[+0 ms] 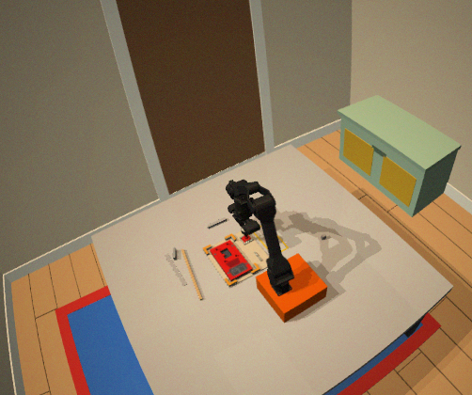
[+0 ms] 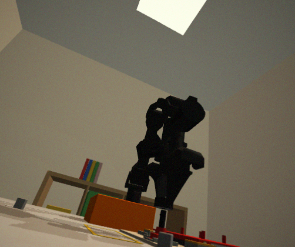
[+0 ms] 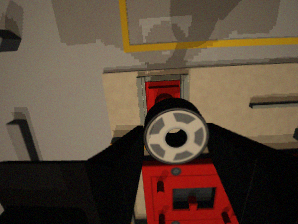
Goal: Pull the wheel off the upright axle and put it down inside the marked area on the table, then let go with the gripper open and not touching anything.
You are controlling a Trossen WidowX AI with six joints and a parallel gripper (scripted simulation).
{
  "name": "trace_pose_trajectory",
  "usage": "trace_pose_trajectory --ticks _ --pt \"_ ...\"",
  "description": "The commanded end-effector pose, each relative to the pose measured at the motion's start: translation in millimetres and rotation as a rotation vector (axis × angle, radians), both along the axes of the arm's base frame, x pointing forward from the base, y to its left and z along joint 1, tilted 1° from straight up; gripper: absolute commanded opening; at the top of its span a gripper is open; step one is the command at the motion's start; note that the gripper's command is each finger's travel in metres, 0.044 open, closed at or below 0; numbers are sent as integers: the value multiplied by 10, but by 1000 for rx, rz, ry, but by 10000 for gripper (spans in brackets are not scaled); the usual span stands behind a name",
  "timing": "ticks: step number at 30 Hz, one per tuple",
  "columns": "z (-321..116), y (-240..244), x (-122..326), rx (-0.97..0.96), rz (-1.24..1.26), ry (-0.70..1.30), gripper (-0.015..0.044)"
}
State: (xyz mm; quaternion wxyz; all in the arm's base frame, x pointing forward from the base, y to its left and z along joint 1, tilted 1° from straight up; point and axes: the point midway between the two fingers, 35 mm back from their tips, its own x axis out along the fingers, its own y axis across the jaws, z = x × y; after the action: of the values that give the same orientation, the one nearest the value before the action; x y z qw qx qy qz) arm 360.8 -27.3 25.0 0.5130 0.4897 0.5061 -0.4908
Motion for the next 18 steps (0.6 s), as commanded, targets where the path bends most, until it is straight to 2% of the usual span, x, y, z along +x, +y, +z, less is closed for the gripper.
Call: trace_pose_trajectory --ticks 1,8,18 --pt "94 -1 16 -3 2 -7 0" --pt "376 8 -37 -3 2 -7 0" --pt "329 -279 -147 -3 2 -2 0"
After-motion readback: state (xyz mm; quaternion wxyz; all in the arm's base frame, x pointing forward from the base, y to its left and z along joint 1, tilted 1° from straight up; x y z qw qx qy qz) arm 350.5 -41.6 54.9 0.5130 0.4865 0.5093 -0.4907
